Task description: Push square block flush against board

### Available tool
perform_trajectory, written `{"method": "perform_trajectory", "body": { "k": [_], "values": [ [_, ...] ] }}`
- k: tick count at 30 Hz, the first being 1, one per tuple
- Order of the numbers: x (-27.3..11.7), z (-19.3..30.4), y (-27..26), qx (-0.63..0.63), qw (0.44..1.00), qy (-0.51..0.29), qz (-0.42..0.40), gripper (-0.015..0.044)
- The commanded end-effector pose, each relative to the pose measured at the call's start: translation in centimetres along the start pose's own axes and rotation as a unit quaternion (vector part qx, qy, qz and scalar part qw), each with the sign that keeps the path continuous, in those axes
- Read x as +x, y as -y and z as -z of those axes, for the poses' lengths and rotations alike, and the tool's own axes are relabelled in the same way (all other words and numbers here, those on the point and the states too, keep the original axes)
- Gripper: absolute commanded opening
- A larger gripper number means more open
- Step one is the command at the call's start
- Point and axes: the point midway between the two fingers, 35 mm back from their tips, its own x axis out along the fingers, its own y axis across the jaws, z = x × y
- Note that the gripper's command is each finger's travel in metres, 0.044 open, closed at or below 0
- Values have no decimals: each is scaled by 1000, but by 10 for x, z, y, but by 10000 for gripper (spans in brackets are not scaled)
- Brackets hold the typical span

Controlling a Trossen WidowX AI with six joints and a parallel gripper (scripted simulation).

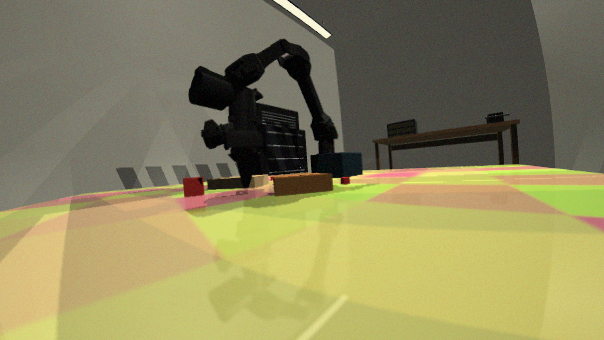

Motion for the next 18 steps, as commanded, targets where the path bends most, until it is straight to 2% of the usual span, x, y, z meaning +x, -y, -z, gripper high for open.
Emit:
{"method": "perform_trajectory", "body": {
  "k": [1, 3, 5, 12, 18],
  "values": [
    [-11, 0, -1, -1, 1000, -2, 1, 0],
    [-39, -1, -1, -1, 1000, -6, 3, 0],
    [-50, 0, -1, -2, 1000, -7, 3, 0],
    [-50, 0, -3, -13, 1000, -7, 3, 0],
    [-51, 6, -20, -114, 993, -8, 2, 0]
  ]
}}
